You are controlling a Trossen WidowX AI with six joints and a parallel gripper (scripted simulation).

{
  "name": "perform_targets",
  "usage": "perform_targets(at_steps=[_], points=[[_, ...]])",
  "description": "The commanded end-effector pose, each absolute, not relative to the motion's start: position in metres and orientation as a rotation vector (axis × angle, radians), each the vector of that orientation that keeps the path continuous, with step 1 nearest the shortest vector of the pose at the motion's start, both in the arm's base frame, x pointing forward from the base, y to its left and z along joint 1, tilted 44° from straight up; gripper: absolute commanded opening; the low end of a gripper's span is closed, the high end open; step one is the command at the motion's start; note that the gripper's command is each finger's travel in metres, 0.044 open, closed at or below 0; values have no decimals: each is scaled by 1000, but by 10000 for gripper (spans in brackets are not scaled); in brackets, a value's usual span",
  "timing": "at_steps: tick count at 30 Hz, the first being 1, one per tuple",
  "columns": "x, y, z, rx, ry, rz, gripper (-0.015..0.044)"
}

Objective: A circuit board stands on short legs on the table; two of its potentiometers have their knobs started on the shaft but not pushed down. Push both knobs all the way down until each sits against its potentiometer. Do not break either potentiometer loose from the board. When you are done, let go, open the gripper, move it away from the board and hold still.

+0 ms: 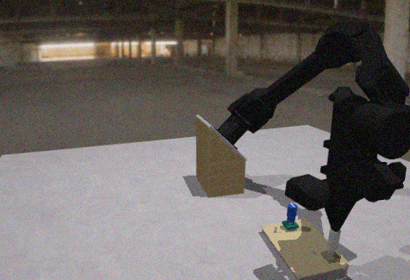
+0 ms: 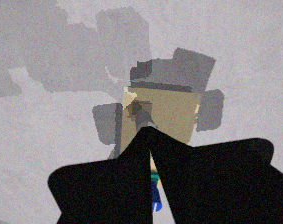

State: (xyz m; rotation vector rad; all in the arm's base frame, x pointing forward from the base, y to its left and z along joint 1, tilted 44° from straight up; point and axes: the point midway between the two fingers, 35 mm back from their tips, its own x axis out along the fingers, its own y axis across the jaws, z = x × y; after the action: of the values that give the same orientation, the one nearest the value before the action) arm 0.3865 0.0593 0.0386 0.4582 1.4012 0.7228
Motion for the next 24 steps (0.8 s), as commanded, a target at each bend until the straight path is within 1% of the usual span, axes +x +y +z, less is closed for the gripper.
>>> perform_targets(at_steps=[1, 24], points=[[387, 62, 37, 459, 1400, 729, 0], [387, 65, 34, 459, 1400, 729, 0]])
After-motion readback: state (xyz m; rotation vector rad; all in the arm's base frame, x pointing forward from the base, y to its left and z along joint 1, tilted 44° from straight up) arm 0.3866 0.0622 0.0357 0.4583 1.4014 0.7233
